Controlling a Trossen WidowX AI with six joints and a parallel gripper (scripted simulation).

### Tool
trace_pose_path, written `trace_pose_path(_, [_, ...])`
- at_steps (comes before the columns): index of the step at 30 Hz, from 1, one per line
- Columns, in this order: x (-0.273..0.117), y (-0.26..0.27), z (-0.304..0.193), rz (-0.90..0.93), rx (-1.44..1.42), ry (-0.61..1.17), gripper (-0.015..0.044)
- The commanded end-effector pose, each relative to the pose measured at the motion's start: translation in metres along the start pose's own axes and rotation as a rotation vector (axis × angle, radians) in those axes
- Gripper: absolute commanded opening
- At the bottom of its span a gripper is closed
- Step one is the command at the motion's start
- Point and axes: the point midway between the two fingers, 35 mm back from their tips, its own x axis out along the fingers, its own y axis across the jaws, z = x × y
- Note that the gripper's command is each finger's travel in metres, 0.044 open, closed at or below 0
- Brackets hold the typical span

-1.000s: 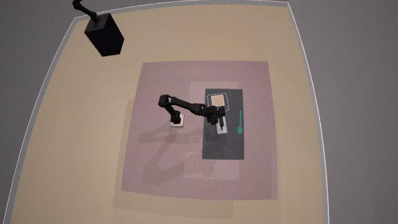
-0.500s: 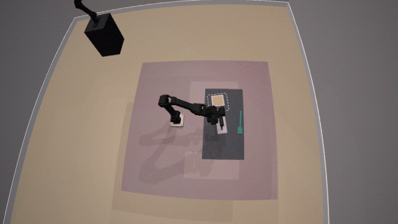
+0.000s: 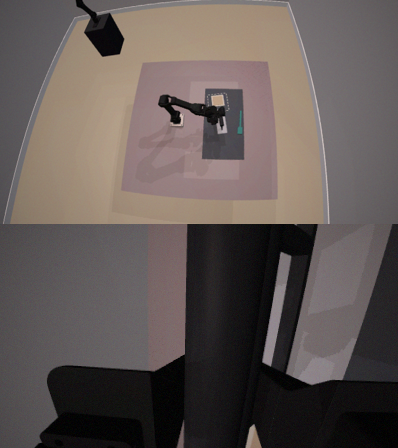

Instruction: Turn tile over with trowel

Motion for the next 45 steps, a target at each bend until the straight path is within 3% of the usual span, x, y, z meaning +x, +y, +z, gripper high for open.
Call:
trace_pose_path(1, [-0.002, 0.006, 0.000, 0.017, -0.008, 0.000, 0.0000])
trace_pose_path(16, [0.000, -0.002, 0.004, -0.003, 0.003, -0.003, 0.0000])
trace_pose_path(45, [-0.023, -0.080, 0.159, 0.009, 0.109, -0.158, 0.0000])
